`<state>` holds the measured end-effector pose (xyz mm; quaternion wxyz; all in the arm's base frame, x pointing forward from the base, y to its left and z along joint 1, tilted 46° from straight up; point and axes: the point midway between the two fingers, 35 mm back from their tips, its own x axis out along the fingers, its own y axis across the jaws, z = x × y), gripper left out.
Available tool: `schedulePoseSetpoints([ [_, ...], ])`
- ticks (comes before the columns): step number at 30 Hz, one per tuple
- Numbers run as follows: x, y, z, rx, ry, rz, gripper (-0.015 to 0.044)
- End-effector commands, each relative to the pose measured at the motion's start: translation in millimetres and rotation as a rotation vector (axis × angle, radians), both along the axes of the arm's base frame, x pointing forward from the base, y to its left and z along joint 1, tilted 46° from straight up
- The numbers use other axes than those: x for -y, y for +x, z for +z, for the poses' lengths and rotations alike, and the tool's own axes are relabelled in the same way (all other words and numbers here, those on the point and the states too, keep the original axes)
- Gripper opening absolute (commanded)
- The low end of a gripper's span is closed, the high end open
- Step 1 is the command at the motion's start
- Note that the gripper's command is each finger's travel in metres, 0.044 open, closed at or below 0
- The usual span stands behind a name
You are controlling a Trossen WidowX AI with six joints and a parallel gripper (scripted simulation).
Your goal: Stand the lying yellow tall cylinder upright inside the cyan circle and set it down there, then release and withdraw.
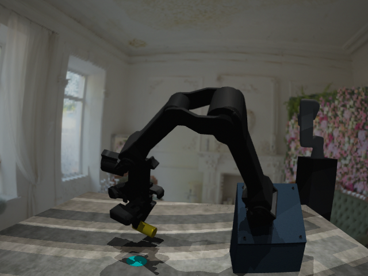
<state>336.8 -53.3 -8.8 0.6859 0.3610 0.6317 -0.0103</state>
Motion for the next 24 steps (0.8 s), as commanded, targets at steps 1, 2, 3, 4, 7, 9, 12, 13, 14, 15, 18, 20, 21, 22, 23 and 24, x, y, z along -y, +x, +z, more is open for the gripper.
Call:
schedulePoseSetpoints([
  [1, 0.5, 0.5, -2.9, 0.006, -0.027, -0.01, 0.0105],
  [2, 0.4, 0.7, -3.6, 0.008, -0.033, -0.011, 0.0105],
  [3, 0.3, 0.9, -4.4, 0.01, -0.038, -0.013, 0.0105],
  [4, 0.2, 1.1, -5.2, 0.012, -0.044, -0.014, 0.0105],
  [7, 0.0, 1.6, -7.4, 0.019, -0.061, -0.019, 0.0105],
  [9, -0.2, 2.0, -8.8, 0.023, -0.073, -0.022, 0.0105],
  [12, -0.4, 2.5, -10.8, 0.03, -0.089, -0.027, 0.0105],
  [13, -0.5, 2.7, -11.4, 0.032, -0.095, -0.029, 0.0105],
  [14, -0.6, 2.9, -12.1, 0.035, -0.101, -0.031, 0.0105],
  [15, -0.6, 3.1, -12.7, 0.037, -0.106, -0.032, 0.0105],
  [18, -0.9, 3.7, -14.5, 0.045, -0.122, -0.038, 0.0105],
  [20, -1.0, 4.1, -15.7, 0.05, -0.133, -0.042, 0.0105],
  [21, -1.1, 4.3, -16.2, 0.053, -0.139, -0.044, 0.0105],
  [22, -1.1, 4.5, -16.8, 0.056, -0.144, -0.046, 0.0105],
  [23, -1.2, 4.7, -17.3, 0.059, -0.149, -0.048, 0.0105],
  [24, -1.3, 4.9, -17.8, 0.061, -0.154, -0.051, 0.0105],
])
